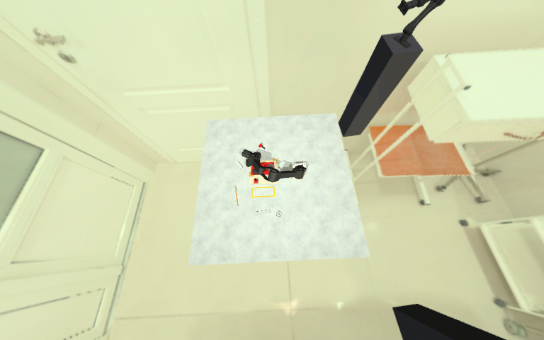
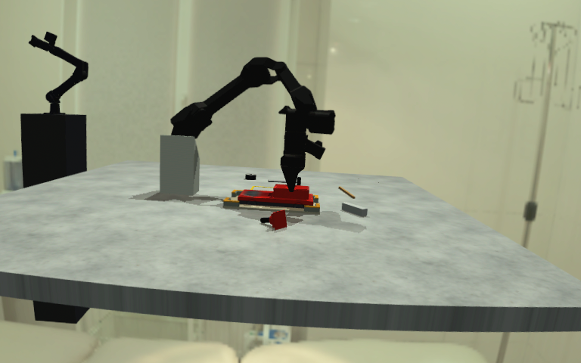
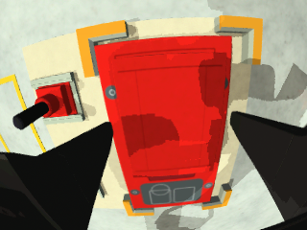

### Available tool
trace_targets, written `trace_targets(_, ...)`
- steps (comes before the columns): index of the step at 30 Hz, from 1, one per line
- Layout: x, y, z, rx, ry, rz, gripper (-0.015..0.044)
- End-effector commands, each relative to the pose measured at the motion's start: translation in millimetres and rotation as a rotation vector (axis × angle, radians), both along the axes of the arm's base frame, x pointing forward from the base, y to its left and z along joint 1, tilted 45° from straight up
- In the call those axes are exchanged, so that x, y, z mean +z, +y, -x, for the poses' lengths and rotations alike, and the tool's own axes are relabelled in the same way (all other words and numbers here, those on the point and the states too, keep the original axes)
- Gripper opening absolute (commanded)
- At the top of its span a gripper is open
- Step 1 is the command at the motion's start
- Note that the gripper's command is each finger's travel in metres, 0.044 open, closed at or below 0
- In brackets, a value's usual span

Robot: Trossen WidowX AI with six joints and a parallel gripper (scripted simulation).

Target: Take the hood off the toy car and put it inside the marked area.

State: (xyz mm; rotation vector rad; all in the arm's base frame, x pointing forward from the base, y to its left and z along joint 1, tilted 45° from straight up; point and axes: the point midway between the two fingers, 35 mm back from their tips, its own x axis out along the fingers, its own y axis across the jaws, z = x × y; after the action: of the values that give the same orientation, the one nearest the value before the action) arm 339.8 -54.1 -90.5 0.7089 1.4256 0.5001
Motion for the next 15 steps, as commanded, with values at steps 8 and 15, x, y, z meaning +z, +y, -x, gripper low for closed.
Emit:
trace_targets(8, -4.1, 4.5, 0.4, -0.005, 0.006, -0.005, 0.044)
trace_targets(15, -6.5, 6.9, 0.1, -0.005, 0.006, -0.005, 0.044)
